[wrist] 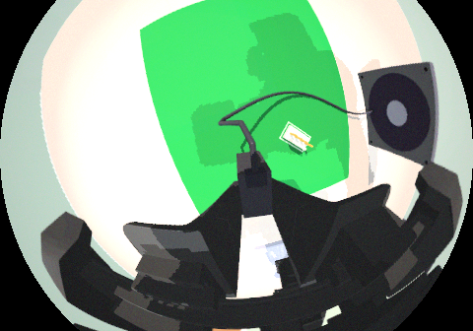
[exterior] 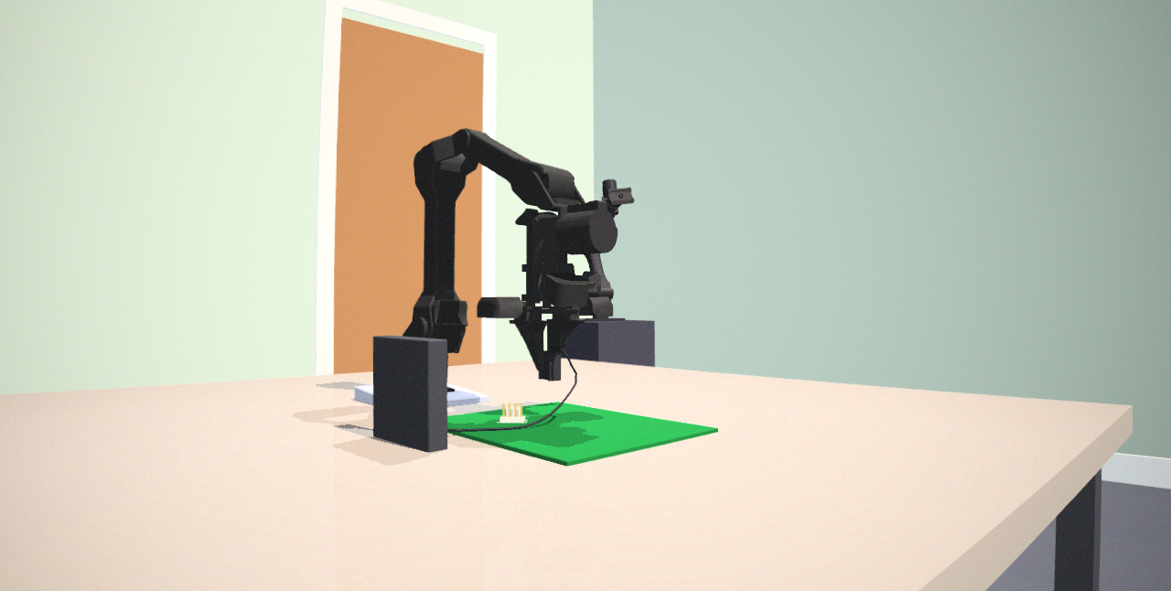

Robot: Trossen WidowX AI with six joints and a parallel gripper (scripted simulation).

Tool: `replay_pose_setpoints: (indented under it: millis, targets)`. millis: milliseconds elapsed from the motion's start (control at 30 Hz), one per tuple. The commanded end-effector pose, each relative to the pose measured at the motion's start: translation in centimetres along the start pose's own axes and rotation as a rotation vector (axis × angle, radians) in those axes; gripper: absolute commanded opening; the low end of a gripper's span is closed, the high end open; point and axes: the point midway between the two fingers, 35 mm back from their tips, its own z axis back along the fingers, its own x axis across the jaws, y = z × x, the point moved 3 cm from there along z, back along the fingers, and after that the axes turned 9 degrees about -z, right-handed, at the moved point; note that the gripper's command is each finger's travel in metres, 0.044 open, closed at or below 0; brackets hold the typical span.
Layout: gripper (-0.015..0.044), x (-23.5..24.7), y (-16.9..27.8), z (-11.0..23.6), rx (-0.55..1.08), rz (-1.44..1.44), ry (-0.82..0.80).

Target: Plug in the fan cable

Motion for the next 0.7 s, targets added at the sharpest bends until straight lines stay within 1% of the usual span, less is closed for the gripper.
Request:
replay_pose_setpoints:
  millis: [0, 667]
  targets:
    - [0.0, -0.3, -0.2, 0.0, 0.003, -0.116, -0.002]
    - [0.0, -2.1, -1.2, 0.0, 0.002, -0.81, 0.001]
